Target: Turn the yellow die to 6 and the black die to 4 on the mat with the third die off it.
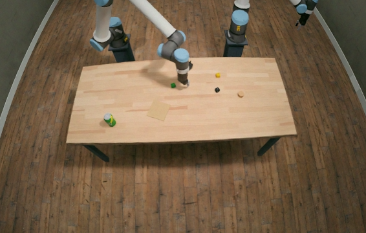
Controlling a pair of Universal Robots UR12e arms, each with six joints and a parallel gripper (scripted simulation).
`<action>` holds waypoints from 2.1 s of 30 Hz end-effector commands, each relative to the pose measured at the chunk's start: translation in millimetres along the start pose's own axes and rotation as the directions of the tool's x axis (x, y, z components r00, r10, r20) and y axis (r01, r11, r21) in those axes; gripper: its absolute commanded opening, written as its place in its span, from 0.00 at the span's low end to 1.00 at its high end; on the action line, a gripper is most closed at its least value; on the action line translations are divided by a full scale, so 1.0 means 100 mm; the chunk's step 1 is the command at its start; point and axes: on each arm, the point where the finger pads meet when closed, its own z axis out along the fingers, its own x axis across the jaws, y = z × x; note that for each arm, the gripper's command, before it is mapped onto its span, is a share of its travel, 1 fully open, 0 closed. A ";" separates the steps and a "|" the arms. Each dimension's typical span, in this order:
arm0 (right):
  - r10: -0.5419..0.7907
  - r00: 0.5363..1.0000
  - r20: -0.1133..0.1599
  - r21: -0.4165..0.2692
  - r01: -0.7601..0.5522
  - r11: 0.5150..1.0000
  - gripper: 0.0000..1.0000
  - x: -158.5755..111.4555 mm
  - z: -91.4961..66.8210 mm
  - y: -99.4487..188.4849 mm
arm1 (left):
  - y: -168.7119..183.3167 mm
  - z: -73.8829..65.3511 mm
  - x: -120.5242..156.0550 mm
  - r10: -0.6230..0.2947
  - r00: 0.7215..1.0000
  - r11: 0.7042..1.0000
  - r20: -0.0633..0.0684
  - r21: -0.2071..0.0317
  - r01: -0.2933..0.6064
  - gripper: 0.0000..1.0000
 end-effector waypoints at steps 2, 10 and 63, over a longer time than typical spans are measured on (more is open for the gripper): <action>0.000 1.000 -0.003 0.000 0.000 1.000 1.00 0.23 -0.02 -0.15 | 0.01 -0.01 0.00 0.000 1.000 1.000 0.000 -0.002 0.000 1.00; 0.000 1.000 -0.003 0.000 0.000 1.000 1.00 0.72 -0.02 -0.51 | 0.01 -0.01 0.00 0.000 1.000 1.000 0.000 -0.002 0.000 1.00; 0.000 1.000 -0.003 0.000 0.000 1.000 1.00 2.04 -0.02 -1.45 | 0.01 -0.01 0.00 0.000 1.000 1.000 0.000 -0.002 0.000 1.00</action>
